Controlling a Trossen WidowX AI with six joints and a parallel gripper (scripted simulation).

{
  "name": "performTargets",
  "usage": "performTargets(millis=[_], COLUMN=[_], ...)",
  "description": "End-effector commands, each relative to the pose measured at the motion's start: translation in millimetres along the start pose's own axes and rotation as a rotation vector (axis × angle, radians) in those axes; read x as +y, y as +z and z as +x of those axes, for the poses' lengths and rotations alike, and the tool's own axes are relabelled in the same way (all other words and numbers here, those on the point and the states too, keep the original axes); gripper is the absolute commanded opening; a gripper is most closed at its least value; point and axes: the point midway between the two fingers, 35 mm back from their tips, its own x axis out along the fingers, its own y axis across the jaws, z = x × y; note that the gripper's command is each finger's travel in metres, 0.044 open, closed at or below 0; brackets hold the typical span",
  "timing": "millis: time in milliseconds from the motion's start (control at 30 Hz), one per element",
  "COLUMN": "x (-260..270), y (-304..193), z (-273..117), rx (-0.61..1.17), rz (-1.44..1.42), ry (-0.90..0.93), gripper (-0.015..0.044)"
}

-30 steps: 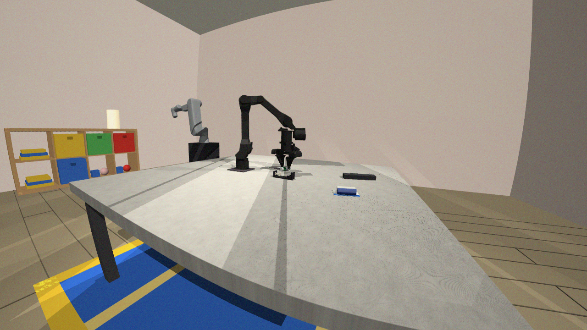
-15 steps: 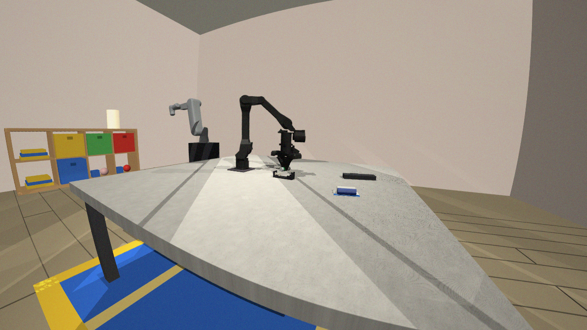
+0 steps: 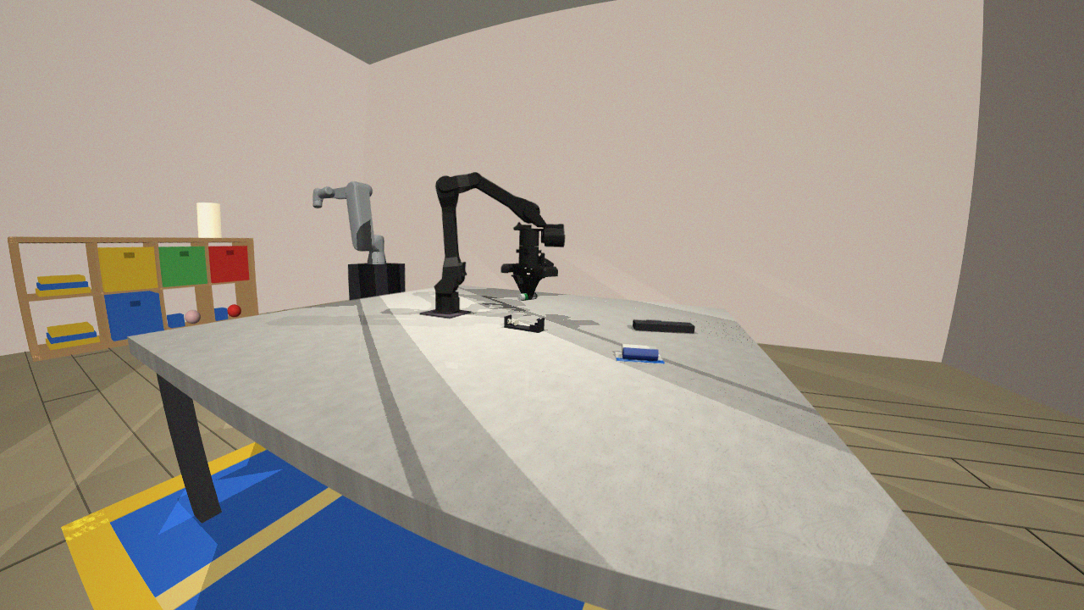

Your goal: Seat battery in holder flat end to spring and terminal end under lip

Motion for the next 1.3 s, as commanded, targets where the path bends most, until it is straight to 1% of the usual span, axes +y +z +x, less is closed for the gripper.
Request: performTargets(millis=[0, 400, 867, 1067, 1267], x=[-3, -66, -121, -123, -125], y=[-2, -46, -126, -130, -130], z=[-5, -18, -32, -32, -22], rx=[0.001, 0.005, 0.008, 0.007, -0.046], rz=[0.024, 0.582, 1.241, 1.270, 1.268], ry=[0.002, -0.004, -0.014, -0.016, -0.053], gripper=[0.0065, 0.0065, 0.0065, 0.0065, 0.0065])
